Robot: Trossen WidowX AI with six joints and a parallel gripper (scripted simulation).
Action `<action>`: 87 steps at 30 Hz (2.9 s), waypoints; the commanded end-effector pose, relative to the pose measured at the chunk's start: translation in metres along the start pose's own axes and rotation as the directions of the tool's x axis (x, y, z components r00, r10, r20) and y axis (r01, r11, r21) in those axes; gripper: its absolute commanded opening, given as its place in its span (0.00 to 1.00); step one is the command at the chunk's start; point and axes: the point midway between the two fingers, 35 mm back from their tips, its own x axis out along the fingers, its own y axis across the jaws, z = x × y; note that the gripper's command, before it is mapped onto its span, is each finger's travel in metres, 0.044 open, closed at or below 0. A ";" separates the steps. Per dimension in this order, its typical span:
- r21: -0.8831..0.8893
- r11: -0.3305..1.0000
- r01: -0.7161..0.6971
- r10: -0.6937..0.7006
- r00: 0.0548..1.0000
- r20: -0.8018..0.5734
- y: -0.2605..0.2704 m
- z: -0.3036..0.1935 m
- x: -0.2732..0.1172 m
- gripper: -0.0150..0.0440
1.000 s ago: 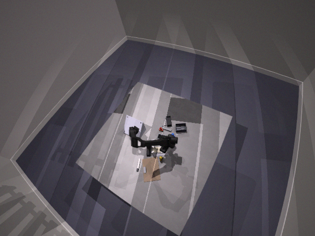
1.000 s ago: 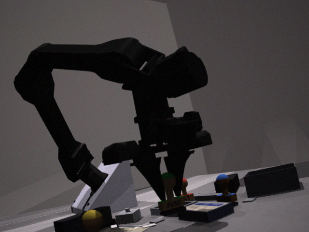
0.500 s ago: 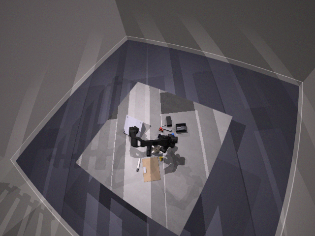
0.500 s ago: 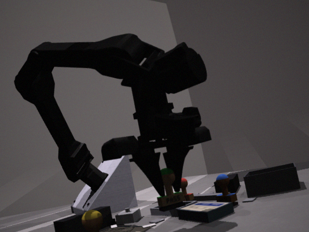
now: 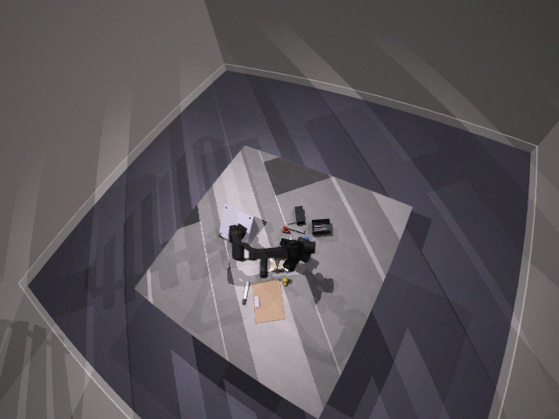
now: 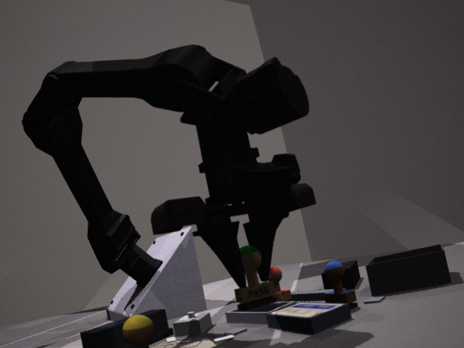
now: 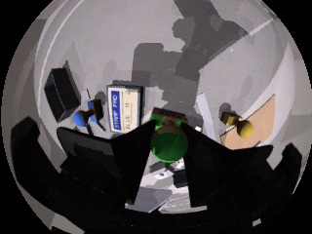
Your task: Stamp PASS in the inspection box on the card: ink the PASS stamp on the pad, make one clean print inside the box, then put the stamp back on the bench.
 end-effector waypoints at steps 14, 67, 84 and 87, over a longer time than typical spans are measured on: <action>0.005 1.000 -0.004 0.004 1.000 -0.002 0.000 0.000 -0.009 0.25; 0.000 1.000 -0.014 0.014 1.000 -0.007 0.073 -0.106 -0.028 0.25; -0.001 1.000 -0.011 0.011 1.000 -0.007 0.078 -0.118 -0.020 0.25; -0.001 1.000 -0.011 0.011 1.000 -0.007 0.078 -0.118 -0.018 0.25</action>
